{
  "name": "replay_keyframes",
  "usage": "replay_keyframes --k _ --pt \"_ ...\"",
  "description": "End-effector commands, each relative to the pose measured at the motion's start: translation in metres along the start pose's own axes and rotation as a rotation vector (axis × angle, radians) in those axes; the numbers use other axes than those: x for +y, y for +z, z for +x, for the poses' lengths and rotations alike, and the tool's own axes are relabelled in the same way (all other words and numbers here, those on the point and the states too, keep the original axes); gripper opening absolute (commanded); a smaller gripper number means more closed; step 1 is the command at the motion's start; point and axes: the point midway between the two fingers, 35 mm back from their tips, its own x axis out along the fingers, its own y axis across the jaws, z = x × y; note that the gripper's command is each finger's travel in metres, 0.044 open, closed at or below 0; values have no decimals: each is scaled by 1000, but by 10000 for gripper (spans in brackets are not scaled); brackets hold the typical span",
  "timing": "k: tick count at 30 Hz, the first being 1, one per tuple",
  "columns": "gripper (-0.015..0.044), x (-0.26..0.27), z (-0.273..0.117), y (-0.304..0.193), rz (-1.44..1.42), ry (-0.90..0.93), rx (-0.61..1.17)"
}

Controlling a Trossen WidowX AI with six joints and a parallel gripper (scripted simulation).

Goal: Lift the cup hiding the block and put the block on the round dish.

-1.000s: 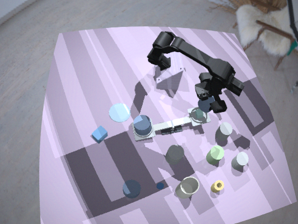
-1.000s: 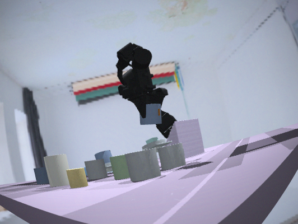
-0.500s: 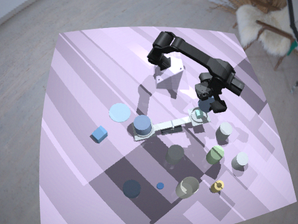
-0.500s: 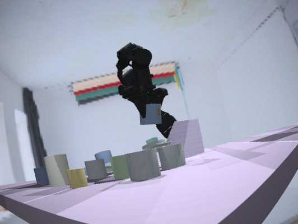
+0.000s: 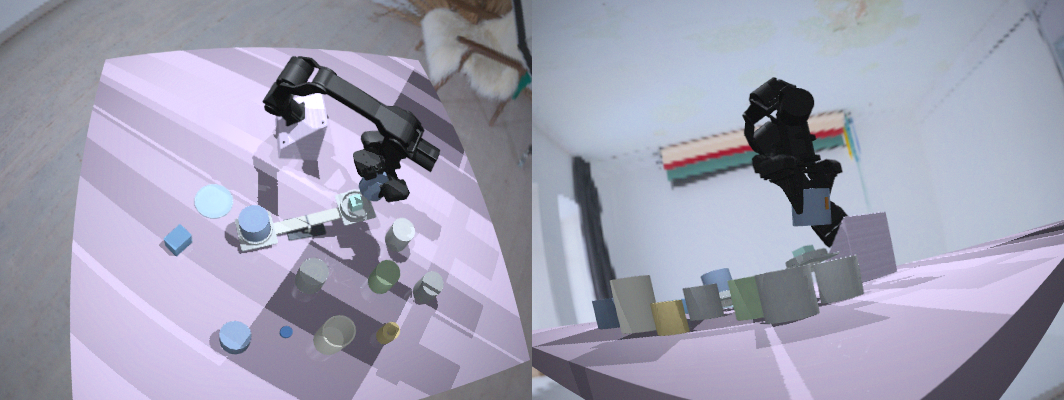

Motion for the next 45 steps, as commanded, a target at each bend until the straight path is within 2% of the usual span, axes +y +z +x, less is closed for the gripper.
replay_keyframes --k 1,18,26,35,45 --pt "0 -12 15 -27 -9 -5 1" --pt "0 -59 76 -103 -4 2 8" --pt "0 -61 83 -106 -4 2 8" --pt "0 -61 117 -106 -3 3 7" --pt "0 -60 125 -106 -3 3 6"
